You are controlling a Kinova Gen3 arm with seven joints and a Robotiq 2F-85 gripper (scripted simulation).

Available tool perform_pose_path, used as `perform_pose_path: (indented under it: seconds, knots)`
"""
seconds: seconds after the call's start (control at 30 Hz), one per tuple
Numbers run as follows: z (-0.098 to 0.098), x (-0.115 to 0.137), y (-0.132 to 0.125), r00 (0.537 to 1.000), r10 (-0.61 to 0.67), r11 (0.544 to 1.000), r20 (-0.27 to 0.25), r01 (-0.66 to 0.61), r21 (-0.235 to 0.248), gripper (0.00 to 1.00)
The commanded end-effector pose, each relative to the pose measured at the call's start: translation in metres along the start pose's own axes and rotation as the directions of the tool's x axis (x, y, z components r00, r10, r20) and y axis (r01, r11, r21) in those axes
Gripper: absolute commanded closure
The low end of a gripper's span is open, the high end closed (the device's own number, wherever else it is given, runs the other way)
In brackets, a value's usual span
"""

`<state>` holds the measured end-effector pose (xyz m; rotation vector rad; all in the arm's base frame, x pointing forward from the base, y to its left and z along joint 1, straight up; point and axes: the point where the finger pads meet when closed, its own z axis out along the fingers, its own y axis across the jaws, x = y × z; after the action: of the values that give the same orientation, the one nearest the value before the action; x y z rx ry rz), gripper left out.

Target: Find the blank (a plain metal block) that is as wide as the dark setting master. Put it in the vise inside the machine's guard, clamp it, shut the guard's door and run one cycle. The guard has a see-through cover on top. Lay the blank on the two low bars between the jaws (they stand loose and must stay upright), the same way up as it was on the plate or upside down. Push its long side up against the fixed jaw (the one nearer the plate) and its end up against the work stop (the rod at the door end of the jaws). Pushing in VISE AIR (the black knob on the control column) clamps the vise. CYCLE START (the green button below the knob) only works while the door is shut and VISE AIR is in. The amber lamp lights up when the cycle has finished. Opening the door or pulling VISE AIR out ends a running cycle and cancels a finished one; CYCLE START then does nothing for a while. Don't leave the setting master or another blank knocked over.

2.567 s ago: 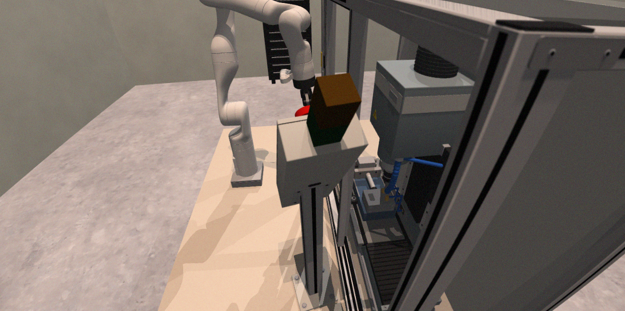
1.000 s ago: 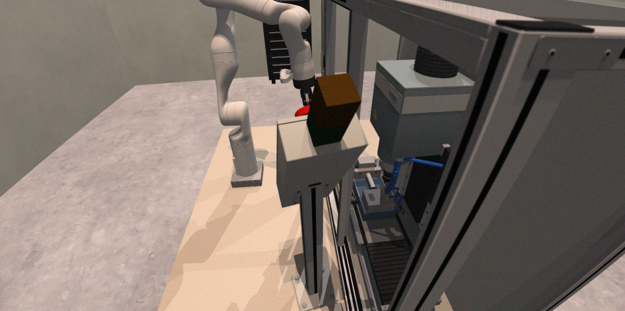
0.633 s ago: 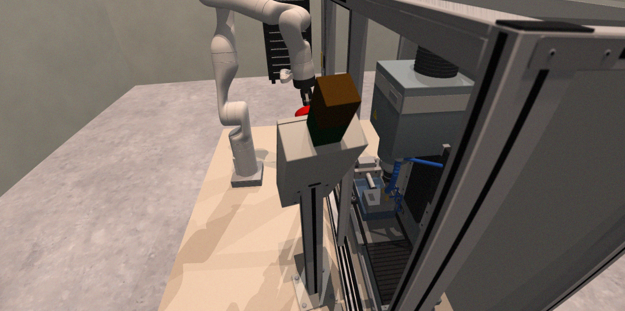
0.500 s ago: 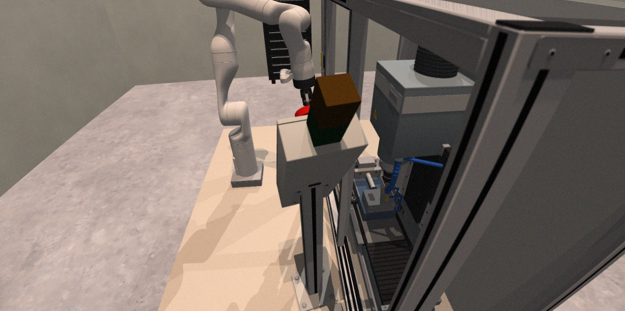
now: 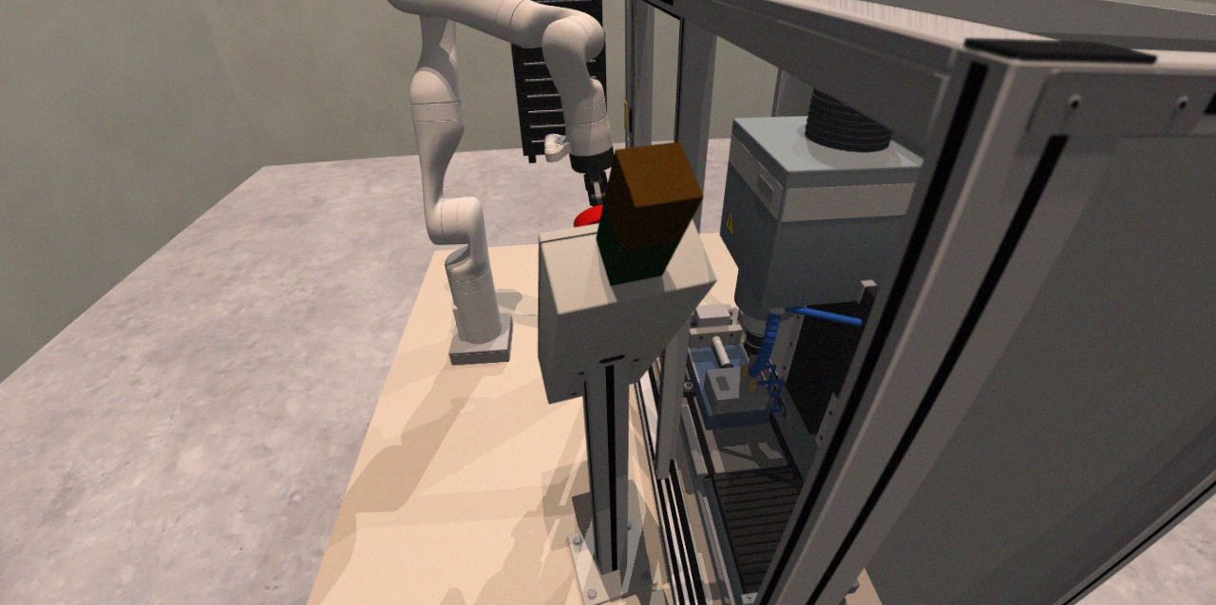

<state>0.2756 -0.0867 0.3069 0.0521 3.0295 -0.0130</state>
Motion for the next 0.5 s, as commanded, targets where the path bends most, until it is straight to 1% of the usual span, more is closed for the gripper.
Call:
perform_pose_path:
  seconds: [0.0,0.37,0.4,0.47]
  knots:
    - [-0.0001,0.0015,0.0067,1.0,0.001,1.0,-0.006,-0.001,-0.01,0.61]
    - [-0.0001,0.0015,0.0067,1.0,0.001,1.0,-0.006,-0.001,-0.01,0.61]
    - [-0.0002,0.0,0.0018,1.0,-0.001,1.0,-0.001,0.001,-0.001,0.61]
    - [-0.0001,0.0008,0.0043,1.0,0.0,1.0,-0.003,0.0,-0.006,0.61]
